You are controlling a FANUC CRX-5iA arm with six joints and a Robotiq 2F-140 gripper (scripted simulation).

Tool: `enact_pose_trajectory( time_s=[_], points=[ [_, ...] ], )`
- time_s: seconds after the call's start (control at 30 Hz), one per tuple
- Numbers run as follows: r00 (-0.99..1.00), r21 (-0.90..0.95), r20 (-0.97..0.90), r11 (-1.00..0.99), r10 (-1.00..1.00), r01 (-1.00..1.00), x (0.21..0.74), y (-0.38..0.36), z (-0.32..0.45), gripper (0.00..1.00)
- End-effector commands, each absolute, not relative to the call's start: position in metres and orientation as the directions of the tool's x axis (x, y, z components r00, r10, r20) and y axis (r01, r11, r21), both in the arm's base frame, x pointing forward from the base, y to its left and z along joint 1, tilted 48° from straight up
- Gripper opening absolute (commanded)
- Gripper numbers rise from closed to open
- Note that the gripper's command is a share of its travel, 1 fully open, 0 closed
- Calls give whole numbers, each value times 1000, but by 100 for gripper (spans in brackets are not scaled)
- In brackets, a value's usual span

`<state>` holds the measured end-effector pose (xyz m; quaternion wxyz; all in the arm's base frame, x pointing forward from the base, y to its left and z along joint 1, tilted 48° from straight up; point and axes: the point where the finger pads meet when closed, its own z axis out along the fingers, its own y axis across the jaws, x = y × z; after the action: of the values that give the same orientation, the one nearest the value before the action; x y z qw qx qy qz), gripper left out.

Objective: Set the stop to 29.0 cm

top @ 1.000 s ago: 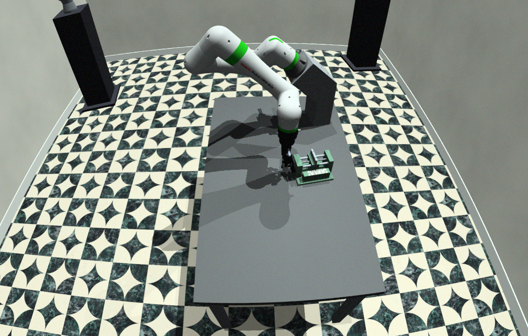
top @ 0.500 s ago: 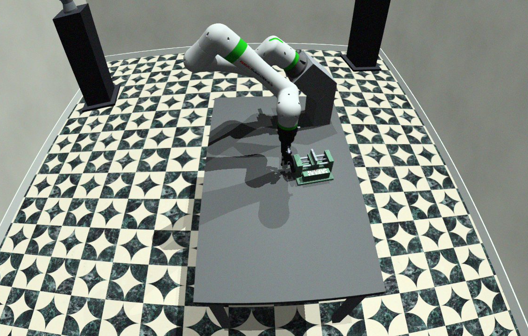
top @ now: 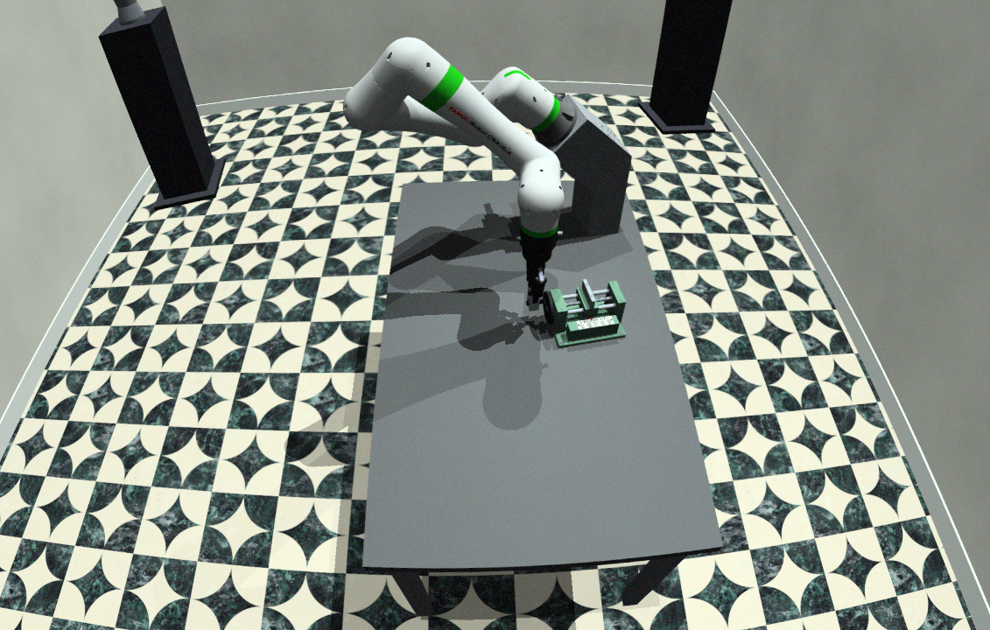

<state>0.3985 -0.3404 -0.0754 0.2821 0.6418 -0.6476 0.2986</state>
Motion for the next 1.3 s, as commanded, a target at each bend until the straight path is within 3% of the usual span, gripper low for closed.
enact_pose_trajectory(
  time_s=[0.0,1.27],
  points=[
    [-17,-24,749,-2,-663,-1000,398,-338,-73,4],
    [-17,-24,749,-2,-663,-1000,428,-311,-49,4]
  ],
)
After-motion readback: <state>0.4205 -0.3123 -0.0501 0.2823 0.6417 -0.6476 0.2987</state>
